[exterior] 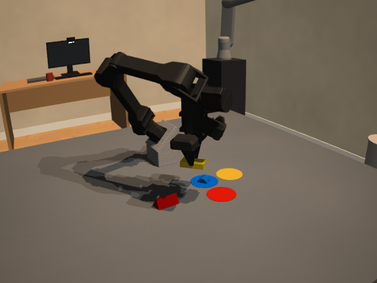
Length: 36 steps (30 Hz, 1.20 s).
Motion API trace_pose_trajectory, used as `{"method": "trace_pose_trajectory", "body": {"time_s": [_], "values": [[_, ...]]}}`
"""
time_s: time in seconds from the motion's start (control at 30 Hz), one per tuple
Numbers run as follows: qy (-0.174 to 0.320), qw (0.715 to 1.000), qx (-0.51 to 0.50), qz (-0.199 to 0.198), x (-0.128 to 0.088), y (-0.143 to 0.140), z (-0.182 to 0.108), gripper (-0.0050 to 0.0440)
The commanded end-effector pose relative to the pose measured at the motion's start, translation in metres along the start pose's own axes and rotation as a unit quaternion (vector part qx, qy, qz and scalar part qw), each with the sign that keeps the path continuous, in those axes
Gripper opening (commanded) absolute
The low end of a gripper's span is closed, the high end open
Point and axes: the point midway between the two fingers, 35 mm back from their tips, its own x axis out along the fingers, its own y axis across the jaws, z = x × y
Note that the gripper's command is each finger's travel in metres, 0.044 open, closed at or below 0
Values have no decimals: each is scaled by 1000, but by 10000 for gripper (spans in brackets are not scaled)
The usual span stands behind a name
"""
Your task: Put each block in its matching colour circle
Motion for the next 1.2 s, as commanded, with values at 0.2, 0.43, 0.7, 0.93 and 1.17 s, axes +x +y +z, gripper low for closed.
{"method": "trace_pose_trajectory", "body": {"time_s": [0.2,0.43,0.7,0.93,1.17], "values": [[2,1000,-25,0,4,29,15,85],[3,999,-36,-1,7,41,21,85],[3,999,-43,-2,9,54,27,85],[3,999,-43,-1,11,63,31,85],[2,999,-41,-1,16,83,40,85]]}}
